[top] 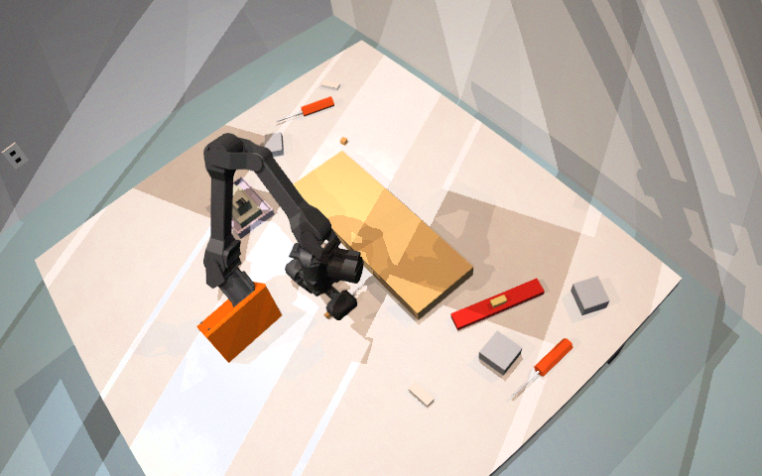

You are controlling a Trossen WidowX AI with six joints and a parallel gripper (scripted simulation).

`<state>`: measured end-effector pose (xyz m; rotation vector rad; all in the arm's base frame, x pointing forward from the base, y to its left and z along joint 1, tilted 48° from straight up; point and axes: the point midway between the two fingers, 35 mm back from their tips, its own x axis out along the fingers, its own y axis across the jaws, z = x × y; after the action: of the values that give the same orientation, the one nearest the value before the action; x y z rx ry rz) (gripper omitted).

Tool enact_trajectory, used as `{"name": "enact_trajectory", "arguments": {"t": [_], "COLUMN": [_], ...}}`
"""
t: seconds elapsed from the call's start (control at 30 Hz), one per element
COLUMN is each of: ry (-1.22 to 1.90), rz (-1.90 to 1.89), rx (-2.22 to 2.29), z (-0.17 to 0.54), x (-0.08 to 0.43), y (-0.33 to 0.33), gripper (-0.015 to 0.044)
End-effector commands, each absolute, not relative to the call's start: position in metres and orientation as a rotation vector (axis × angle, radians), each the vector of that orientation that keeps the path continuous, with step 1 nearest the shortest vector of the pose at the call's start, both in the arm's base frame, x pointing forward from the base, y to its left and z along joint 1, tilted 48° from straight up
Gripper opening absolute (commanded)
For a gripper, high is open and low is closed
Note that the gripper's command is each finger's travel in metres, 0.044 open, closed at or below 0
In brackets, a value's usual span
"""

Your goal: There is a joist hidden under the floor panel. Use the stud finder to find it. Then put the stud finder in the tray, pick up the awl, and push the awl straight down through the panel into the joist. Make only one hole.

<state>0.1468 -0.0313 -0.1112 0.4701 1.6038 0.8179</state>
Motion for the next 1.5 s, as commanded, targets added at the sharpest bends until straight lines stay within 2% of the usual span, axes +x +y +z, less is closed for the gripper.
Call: {"name": "enact_trajectory", "arguments": {"t": [0.0, 1.17, 1.47], "ry": [1.605, 1.604, 1.604], "rz": [0.822, 0.824, 0.824], "rx": [0.465, 0.467, 0.467], "z": [-0.114, -0.148, -0.148], "x": [0.148, 0.141, 0.141], "y": [-0.033, 0.004, 0.004], "gripper": [0.0440, 0.0440, 0.0204]}}
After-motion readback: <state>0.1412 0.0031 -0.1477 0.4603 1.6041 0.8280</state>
